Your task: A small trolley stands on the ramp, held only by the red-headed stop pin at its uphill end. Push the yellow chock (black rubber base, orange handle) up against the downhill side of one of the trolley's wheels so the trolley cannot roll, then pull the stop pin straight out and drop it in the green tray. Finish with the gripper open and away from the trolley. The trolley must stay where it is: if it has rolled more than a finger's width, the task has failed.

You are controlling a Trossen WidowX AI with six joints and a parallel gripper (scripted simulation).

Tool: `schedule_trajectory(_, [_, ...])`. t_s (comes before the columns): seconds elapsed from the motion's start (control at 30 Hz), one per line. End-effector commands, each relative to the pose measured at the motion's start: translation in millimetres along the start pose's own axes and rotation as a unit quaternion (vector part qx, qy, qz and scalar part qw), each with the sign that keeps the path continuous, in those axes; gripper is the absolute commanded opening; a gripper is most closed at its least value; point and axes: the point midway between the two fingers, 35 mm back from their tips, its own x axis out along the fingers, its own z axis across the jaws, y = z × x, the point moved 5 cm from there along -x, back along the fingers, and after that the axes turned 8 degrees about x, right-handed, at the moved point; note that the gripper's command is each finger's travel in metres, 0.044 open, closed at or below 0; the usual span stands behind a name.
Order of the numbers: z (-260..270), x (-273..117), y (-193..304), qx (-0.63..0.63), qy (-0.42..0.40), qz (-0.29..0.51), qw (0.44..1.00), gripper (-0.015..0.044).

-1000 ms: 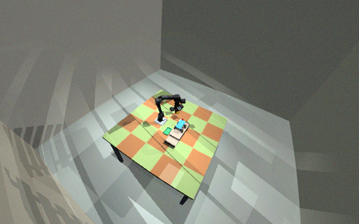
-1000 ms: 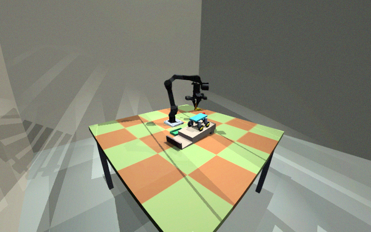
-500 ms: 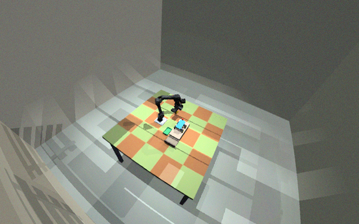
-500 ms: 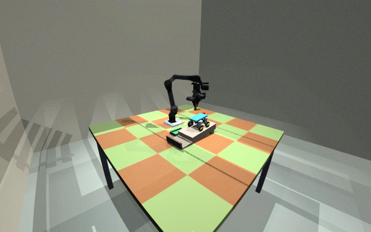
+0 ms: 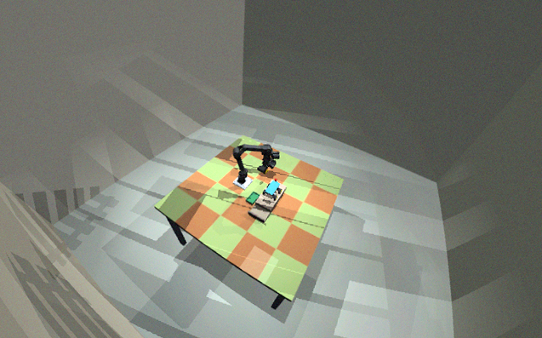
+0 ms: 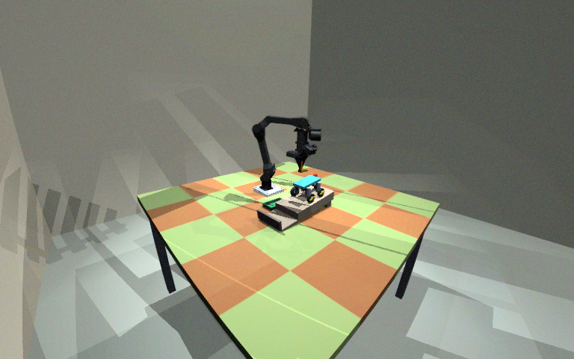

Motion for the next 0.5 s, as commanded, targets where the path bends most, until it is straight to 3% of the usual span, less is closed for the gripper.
schedule_trajectory(0.0, [-13,1,-5,-0.002,-0.003,-0.001,1.000,0.0000])
schedule_trajectory(0.47, [-53,4,-22,-0.003,-0.001,-0.002,1.000,0.0000])
